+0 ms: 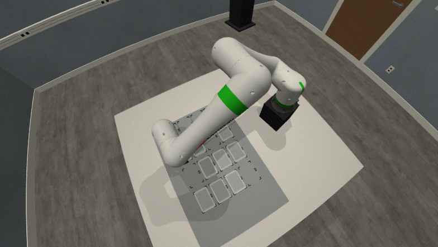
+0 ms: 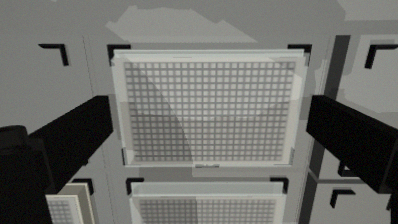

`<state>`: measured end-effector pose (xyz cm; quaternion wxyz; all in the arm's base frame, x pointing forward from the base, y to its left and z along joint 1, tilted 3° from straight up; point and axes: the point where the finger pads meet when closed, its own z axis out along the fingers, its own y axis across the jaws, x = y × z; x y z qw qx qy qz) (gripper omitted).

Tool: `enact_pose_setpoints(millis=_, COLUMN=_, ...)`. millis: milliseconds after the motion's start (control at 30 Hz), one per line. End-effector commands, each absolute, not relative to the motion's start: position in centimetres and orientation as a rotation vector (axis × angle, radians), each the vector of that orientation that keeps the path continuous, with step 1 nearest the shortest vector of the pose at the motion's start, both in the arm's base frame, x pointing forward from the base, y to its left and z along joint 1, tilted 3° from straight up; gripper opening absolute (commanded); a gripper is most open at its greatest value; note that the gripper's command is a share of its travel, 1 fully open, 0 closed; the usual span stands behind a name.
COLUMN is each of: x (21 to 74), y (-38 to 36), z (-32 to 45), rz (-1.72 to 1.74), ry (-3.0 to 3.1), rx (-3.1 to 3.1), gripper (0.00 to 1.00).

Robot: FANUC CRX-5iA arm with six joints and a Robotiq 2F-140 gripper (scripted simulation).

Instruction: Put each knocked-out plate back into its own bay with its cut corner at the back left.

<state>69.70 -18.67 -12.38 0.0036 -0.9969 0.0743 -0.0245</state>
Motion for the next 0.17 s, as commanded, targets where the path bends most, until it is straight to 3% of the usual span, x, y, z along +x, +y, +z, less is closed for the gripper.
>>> enact_pose_setpoints(millis=0, x=69.81, y=-18.71, z=-12.18, rz=-0.081, ry=0.232, rx=-3.125, gripper=1.0)
enact_pose_setpoints(millis=133, x=69.81, y=-18.71, z=-12.18, rz=-0.081, ry=0.232, rx=-3.125, gripper=1.0)
